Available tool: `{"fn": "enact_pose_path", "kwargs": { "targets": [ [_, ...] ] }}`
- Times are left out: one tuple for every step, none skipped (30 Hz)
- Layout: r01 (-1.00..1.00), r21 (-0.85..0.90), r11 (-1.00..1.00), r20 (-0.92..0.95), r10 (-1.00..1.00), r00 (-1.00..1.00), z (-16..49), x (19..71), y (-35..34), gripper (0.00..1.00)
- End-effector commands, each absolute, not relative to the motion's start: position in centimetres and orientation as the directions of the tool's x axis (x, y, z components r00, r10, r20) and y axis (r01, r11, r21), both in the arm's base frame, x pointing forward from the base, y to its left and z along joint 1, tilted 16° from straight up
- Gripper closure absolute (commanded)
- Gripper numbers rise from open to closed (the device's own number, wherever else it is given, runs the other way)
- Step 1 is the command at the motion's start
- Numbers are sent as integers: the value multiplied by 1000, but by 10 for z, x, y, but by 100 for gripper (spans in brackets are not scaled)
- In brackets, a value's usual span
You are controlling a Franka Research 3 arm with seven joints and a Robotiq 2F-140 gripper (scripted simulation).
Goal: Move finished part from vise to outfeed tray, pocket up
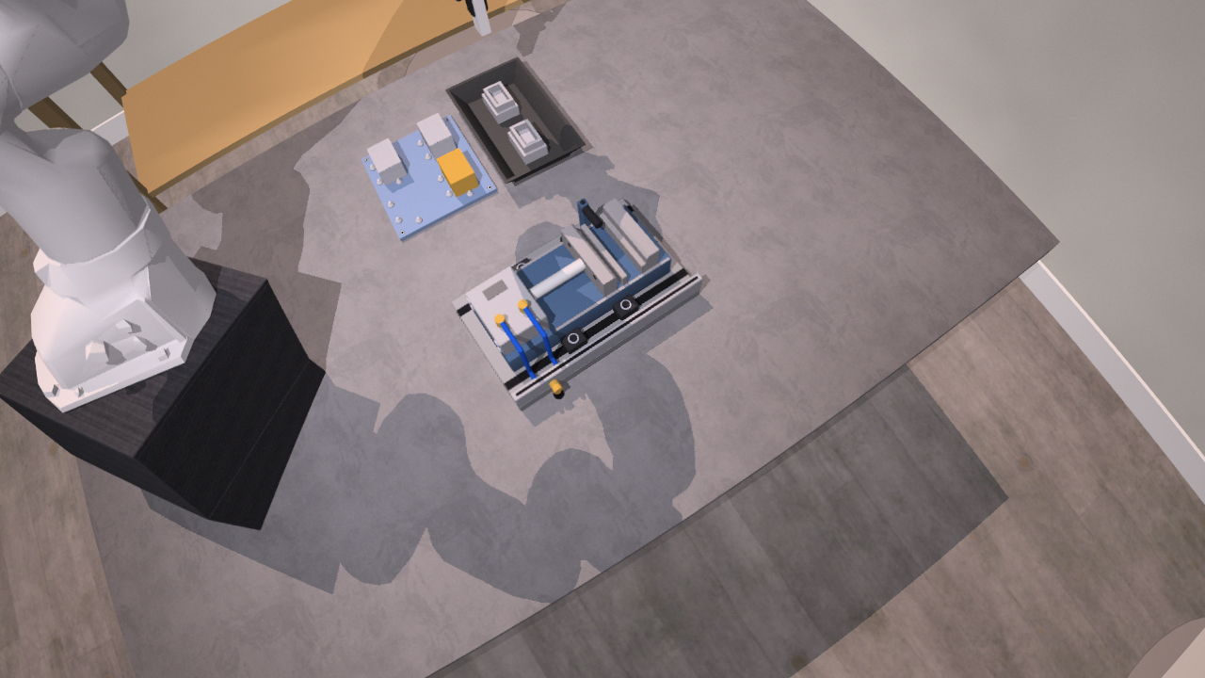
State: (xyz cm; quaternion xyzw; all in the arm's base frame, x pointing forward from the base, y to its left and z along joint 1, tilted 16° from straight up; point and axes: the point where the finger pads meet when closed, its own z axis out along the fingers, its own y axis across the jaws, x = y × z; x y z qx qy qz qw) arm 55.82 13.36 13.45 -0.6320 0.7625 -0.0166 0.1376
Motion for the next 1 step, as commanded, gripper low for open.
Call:
{"fn": "enact_pose_path", "kwargs": {
  "targets": [
    [-960, -198, 196, -188, -969, -159, 134, 557, 133, 100]
  ]
}}
